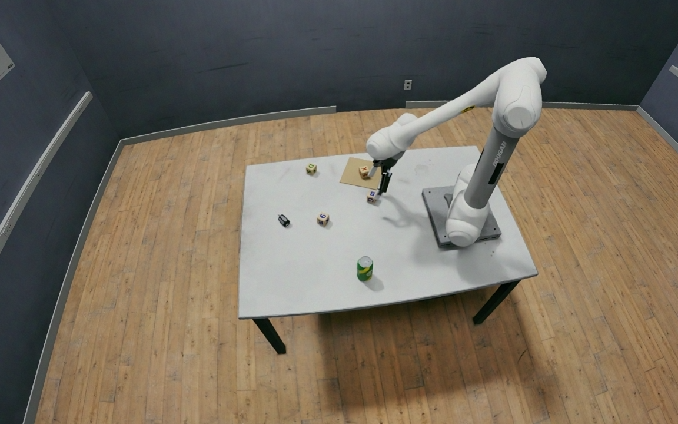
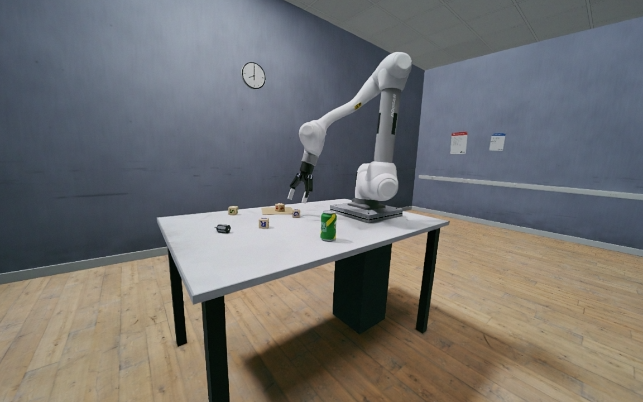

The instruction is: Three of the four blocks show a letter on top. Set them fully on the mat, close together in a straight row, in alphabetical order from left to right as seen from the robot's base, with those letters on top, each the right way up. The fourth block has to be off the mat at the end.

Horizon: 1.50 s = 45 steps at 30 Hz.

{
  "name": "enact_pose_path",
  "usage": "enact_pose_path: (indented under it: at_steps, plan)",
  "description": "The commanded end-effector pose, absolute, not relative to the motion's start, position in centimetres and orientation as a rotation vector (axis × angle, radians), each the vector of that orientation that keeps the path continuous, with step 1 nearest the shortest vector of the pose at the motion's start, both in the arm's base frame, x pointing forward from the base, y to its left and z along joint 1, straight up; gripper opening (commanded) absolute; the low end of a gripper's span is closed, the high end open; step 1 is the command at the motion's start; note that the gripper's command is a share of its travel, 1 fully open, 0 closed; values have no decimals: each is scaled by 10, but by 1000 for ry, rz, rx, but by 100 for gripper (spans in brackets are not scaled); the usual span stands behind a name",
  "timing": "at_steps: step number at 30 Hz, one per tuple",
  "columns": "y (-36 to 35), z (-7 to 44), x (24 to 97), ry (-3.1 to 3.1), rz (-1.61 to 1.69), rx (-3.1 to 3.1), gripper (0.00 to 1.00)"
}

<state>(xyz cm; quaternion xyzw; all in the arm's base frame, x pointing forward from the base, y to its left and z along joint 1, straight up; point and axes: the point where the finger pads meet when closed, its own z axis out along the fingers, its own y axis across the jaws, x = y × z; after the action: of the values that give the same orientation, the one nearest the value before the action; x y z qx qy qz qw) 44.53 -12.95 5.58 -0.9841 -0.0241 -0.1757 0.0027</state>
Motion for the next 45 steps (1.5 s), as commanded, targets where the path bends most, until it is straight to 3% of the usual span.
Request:
enact_pose_path:
  at_steps: [1,38,45]
  plan:
    - [-126,54,440,-74,-542,-3082,100]
    - [-126,54,440,-74,-541,-3081,100]
    - [-116,81,479,-97,-494,-3053,100]
